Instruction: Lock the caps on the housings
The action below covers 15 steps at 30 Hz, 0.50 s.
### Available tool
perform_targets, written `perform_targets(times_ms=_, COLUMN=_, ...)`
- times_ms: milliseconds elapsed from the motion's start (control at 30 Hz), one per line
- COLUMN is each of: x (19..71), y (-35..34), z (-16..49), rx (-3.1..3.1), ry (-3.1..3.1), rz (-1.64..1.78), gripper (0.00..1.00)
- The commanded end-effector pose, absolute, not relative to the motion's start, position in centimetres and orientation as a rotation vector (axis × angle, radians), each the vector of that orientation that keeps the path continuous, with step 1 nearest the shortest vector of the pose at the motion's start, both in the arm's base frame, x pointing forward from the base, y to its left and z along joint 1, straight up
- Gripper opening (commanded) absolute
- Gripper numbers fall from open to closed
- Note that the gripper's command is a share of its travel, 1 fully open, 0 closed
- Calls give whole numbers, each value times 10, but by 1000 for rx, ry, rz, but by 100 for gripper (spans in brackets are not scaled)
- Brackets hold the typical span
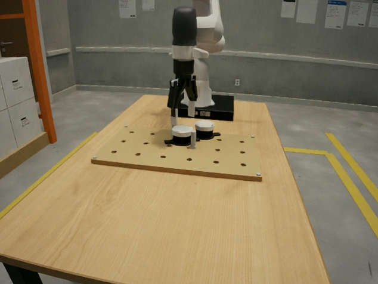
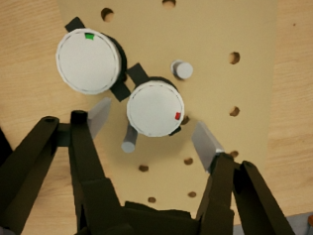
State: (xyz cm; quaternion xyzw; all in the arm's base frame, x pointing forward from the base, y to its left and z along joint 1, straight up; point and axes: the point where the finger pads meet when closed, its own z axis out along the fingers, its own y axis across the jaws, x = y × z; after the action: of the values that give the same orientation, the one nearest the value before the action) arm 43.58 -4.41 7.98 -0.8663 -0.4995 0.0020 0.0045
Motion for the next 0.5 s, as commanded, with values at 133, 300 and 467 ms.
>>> perform_targets(times_ms=133, x=438, y=-45, z=71, rx=-2717, ry=-1573, rz=0, gripper=78)
perform_targets(times_ms=300, x=438, y=-45, z=64, rx=-2717, ry=-1573, rz=0, gripper=78)
perform_targets(times_ms=467, x=438, y=-45, z=57, rx=-2717, ry=-1573, rz=0, gripper=78)
